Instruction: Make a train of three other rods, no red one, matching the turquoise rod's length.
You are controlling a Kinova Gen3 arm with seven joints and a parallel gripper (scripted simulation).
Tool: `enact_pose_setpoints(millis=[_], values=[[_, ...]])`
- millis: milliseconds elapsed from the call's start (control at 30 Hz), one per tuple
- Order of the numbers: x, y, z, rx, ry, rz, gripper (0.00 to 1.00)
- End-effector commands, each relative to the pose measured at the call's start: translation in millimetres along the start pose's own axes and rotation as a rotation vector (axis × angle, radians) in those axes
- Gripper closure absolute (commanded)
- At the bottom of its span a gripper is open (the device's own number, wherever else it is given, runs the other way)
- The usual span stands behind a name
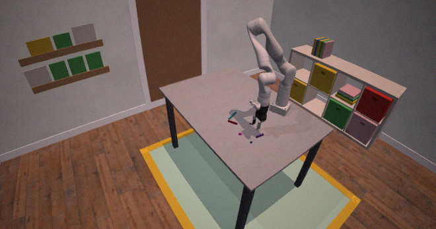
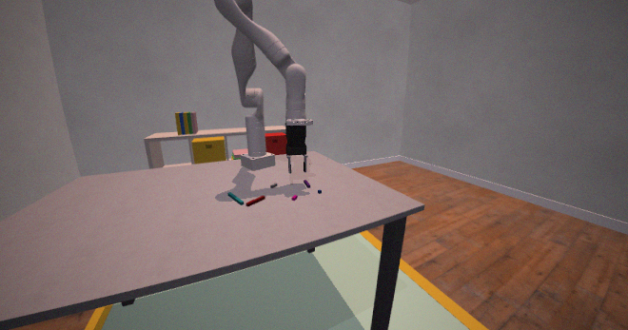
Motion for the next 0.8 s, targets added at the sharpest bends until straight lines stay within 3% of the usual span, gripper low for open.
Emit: enact_pose_setpoints(millis=[0, 200, 700, 767], values=[[-2.2, -0.9, 0.9, -0.002, -0.005, 0.086, 0.0], [0.4, -1.0, 2.2, -0.008, 0.0, 0.218, 0.0], [9.2, 0.4, 5.4, -0.02, 0.02, 0.88, 0.0], [9.2, 0.4, 5.4, -0.02, 0.02, 0.88, 0.0]])
Point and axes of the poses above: the point where the finger pads meet when closed, its own z axis out along the fingers, its own x axis across the jaws, y = z × x, the point moved 6 cm from there along -z, back along the fingers, and after that the axes turned 1 degree about z, right-handed, at the moved point
